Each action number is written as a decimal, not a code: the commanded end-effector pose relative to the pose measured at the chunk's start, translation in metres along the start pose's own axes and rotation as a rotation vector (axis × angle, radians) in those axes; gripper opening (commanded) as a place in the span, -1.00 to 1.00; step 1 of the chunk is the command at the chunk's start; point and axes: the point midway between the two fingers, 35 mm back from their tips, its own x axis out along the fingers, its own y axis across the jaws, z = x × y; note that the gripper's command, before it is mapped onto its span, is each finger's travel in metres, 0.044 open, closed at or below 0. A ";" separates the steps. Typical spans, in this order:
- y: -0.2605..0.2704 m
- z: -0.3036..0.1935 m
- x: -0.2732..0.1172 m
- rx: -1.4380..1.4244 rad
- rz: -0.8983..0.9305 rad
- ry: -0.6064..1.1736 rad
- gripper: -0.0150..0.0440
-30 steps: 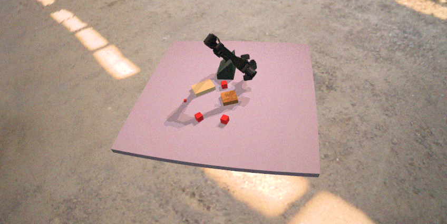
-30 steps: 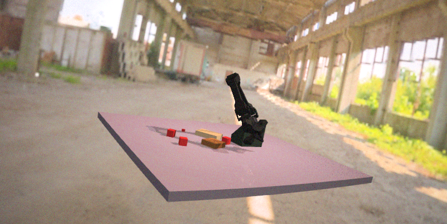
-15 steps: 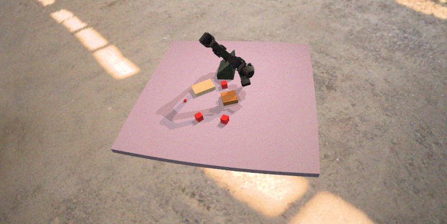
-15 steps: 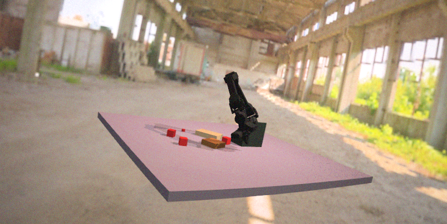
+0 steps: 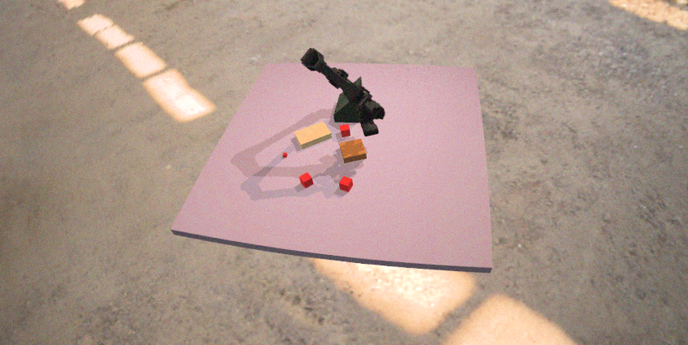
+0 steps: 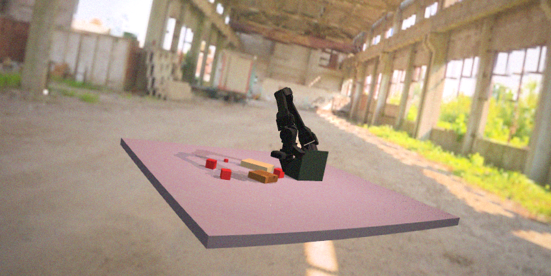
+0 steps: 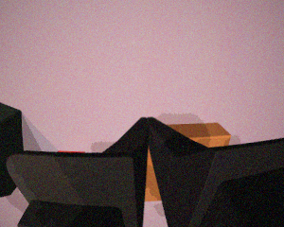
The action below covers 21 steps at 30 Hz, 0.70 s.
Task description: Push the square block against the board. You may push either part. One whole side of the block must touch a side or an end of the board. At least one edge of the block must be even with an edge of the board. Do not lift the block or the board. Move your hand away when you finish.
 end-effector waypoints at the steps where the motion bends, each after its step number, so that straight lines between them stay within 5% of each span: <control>1: -0.005 -0.004 -0.003 -0.002 -0.021 0.013 -0.49; 7: -0.006 -0.005 0.052 -0.001 -0.020 0.015 -0.49; 21: -0.007 -0.017 0.052 -0.002 -0.020 0.014 -0.49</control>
